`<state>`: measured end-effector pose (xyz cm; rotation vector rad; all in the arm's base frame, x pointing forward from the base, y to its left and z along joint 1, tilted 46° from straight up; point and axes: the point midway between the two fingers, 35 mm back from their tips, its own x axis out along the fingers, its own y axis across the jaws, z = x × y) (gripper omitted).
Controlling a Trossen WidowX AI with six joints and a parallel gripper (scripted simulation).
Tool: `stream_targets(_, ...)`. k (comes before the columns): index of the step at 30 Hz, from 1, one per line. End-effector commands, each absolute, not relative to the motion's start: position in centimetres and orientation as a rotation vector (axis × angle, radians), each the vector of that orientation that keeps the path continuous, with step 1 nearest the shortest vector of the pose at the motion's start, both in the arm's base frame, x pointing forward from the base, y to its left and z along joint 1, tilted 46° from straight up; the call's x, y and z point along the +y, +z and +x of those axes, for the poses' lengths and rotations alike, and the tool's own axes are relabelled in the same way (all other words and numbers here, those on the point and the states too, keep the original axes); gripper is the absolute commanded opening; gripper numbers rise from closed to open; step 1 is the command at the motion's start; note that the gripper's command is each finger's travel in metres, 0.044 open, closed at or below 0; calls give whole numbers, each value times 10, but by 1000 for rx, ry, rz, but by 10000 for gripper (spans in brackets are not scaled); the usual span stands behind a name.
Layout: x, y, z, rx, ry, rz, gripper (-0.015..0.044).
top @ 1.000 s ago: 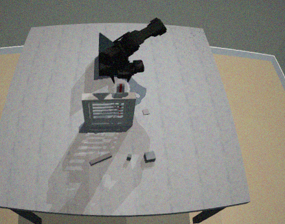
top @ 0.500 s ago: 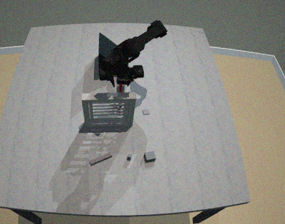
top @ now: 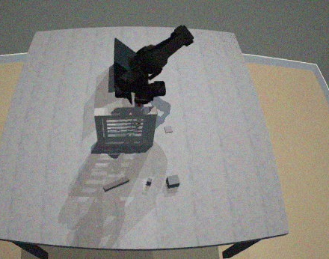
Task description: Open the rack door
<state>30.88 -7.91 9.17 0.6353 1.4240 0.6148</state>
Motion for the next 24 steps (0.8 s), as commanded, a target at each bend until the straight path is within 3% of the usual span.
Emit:
stream_targets(1,-73,85,309,1453,609,634,281)
stream_targets(6,-69,82,309,1469,607,634,281)
stream_targets(13,-69,82,309,1469,607,634,97)
stream_targets(24,-69,82,309,1469,607,634,24)
